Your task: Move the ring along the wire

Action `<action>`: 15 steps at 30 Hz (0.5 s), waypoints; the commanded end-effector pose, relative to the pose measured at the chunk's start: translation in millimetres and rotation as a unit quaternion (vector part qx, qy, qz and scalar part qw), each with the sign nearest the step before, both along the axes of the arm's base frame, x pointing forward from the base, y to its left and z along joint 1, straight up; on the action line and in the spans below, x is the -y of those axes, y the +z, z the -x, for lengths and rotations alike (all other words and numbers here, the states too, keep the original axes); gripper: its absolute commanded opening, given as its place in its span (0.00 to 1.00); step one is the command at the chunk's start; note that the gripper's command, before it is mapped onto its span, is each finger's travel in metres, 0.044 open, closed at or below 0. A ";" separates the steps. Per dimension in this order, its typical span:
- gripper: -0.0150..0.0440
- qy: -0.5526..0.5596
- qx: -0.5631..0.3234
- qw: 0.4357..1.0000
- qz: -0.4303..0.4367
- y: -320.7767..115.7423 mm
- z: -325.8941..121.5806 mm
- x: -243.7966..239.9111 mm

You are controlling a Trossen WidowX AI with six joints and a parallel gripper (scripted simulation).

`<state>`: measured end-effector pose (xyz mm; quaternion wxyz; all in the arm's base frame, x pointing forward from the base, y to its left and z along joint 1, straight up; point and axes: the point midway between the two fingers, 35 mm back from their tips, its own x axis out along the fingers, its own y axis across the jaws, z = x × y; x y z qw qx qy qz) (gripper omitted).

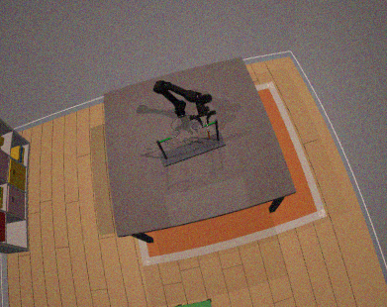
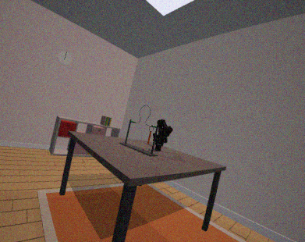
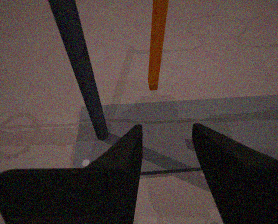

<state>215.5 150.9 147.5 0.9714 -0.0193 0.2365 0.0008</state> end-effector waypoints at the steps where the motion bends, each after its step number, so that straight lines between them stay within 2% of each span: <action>1: 0.53 -0.003 0.003 1.000 -0.003 1.6 0.0 0.8; 2: 0.53 -0.003 0.003 1.000 -0.003 1.6 0.0 0.8; 8: 0.79 0.001 0.002 1.000 0.000 18.7 34.5 0.6; 12: 0.97 0.002 0.004 1.000 0.000 22.4 39.2 1.5; 15: 1.00 0.002 0.004 1.000 0.000 22.4 39.2 1.5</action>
